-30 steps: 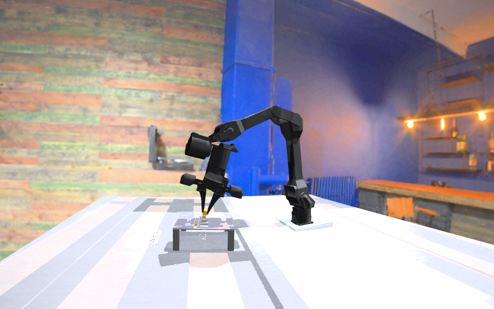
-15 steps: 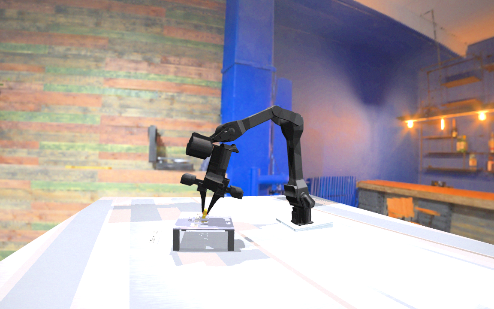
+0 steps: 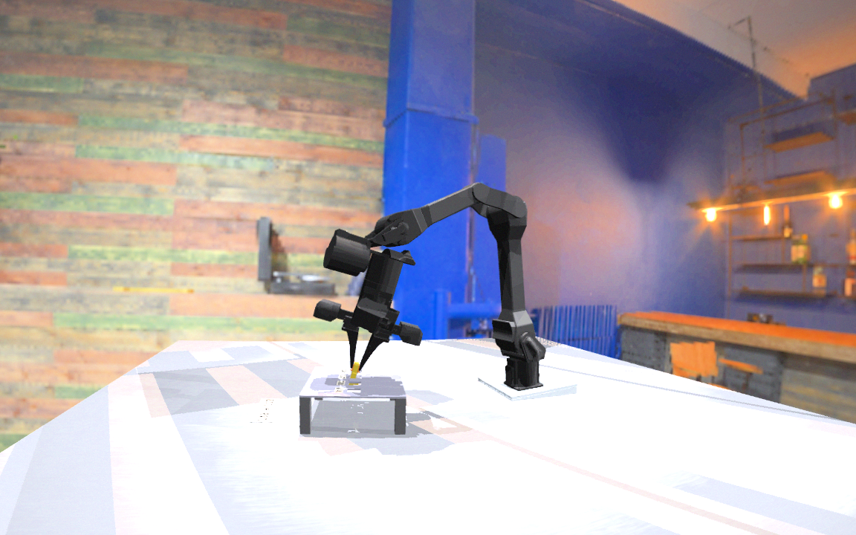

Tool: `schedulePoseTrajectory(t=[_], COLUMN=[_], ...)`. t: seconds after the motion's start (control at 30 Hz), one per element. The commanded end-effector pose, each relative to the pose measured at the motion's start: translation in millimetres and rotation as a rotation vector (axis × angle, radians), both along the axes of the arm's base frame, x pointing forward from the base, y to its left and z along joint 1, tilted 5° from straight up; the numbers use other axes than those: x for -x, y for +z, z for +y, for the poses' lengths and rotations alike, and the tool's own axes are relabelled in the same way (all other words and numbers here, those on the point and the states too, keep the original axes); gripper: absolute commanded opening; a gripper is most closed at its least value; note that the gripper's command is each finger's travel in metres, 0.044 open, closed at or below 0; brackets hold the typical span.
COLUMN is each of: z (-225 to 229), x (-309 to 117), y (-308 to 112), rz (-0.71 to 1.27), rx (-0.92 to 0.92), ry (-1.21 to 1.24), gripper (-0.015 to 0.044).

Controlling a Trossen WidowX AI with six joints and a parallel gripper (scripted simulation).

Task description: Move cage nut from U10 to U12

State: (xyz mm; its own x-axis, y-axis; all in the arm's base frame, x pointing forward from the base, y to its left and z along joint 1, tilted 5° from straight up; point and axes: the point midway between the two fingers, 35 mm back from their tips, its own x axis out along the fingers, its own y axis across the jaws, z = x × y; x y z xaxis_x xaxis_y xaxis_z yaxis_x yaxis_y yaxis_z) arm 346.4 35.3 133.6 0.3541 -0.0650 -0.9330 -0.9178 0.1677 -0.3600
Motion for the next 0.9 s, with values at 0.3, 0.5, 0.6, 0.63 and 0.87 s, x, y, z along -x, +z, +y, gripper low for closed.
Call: schedulePoseTrajectory(t=[0.3, 0.5, 0.6, 0.63, 0.87], z=[-0.5, -0.4, -0.4, -0.4, -0.4], x=[1.2, 1.8, 2.0, 2.2, 2.5], y=[2.2, 2.1, 2.0, 2.1, 1.9], rz=[-0.024, -0.033, -0.038, -0.038, -0.043], rx=[0.003, 0.004, 0.005, 0.005, 0.006], ry=[-0.007, -0.007, -0.007, -0.007, -0.007], gripper=[0.0031, 0.0031, 0.0031, 0.0031, 0.0031])
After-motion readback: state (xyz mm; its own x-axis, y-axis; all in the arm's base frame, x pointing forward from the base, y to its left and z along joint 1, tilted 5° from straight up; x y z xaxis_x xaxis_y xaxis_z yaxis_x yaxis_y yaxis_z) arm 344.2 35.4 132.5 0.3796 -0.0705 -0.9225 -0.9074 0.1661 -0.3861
